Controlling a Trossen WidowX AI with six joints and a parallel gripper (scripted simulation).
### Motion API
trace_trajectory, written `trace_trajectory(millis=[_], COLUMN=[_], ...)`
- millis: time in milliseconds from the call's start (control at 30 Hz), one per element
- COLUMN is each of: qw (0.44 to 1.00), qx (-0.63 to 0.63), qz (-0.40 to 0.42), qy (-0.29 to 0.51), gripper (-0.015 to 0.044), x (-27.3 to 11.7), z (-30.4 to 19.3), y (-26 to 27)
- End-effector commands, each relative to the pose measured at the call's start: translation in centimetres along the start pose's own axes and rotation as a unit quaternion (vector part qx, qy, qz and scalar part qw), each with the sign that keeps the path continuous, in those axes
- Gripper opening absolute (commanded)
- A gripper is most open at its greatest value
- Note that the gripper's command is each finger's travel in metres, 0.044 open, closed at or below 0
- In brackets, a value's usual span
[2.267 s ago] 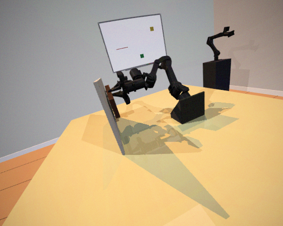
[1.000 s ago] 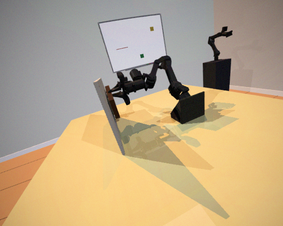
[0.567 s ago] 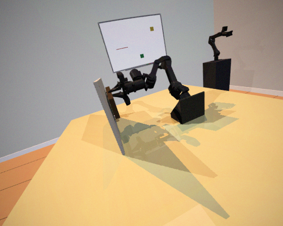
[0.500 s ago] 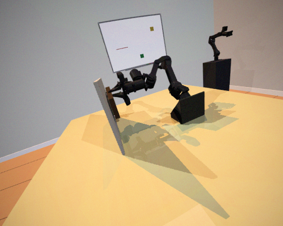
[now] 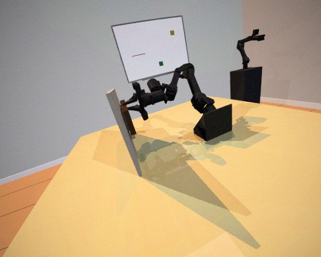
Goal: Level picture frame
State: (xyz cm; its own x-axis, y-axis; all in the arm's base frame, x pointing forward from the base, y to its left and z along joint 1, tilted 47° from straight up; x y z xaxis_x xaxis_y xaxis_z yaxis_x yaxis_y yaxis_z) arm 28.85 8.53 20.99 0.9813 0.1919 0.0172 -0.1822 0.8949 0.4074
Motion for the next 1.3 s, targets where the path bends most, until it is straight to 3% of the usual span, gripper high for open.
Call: trace_trajectory(millis=[0, 1033, 1267], qw=[1.000, 0.996, 0.997], qx=[0.009, 0.090, 0.083], qz=[0.000, 0.000, 0.000], qy=[0.001, 0.001, 0.001], gripper=[0.0000, 0.0000, 0.0184], x=[0.00, 0.00, 0.00], z=[0.00, 0.03, 0.04], y=[-0.03, -0.13, -0.10])
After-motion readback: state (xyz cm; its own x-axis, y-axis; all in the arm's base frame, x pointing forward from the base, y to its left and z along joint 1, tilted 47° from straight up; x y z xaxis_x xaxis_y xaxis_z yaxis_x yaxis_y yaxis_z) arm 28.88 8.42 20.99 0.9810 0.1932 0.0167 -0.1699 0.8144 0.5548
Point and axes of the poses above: the point midway between the two fingers, 35 mm back from their tips, its own x axis out along the fingers, its own y axis across the jaws, z = x × y, the point moved 7 cm from there along -x, back along the fingers, and after that the axes turned 10 degrees about -x, right-handed, at the moved point
